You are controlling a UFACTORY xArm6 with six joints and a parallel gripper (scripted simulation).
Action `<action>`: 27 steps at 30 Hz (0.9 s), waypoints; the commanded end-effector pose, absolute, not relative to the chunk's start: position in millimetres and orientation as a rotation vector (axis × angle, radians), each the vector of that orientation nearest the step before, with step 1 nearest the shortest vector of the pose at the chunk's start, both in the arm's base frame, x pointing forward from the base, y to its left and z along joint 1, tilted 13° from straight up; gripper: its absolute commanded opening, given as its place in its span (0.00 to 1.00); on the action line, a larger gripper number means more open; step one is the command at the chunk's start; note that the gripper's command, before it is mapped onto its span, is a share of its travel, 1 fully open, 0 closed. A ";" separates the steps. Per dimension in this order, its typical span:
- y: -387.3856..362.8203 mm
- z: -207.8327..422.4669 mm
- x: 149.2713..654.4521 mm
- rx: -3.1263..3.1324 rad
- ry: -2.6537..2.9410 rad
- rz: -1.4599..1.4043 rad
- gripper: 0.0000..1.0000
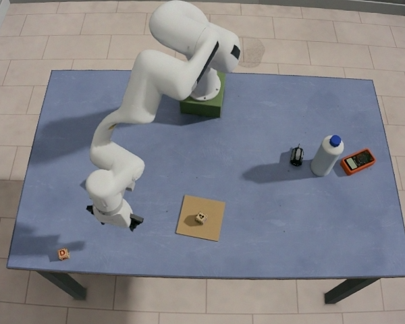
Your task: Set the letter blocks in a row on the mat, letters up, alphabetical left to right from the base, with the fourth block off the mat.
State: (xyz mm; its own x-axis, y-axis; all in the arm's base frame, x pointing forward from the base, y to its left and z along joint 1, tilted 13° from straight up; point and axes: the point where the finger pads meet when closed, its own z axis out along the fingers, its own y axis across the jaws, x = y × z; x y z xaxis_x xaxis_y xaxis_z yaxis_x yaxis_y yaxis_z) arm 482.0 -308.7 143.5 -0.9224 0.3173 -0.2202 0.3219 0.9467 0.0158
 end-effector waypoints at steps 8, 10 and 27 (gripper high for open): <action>-309.5 145.9 483.0 0.478 2.876 -0.034 1.00; -309.5 145.9 483.0 0.478 2.876 -0.034 1.00; -391.9 123.9 361.7 0.478 2.878 -0.035 1.00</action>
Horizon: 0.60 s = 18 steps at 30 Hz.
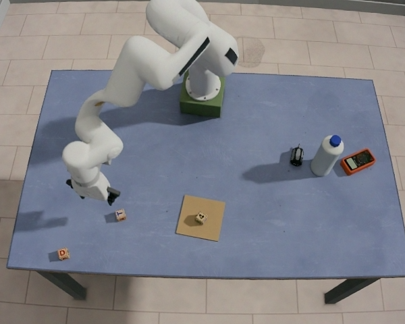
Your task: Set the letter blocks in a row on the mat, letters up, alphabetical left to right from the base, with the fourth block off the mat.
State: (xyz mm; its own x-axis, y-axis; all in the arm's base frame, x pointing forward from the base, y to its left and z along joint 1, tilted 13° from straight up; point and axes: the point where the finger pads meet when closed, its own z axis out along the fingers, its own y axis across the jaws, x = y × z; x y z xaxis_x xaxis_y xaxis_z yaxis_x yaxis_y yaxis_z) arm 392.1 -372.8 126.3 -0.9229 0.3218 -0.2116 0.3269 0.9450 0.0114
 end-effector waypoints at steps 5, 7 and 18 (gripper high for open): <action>-395.0 122.8 355.2 0.478 2.877 -0.035 1.00; -395.0 122.8 355.2 0.478 2.877 -0.035 1.00; -395.0 122.8 355.2 0.478 2.877 -0.035 1.00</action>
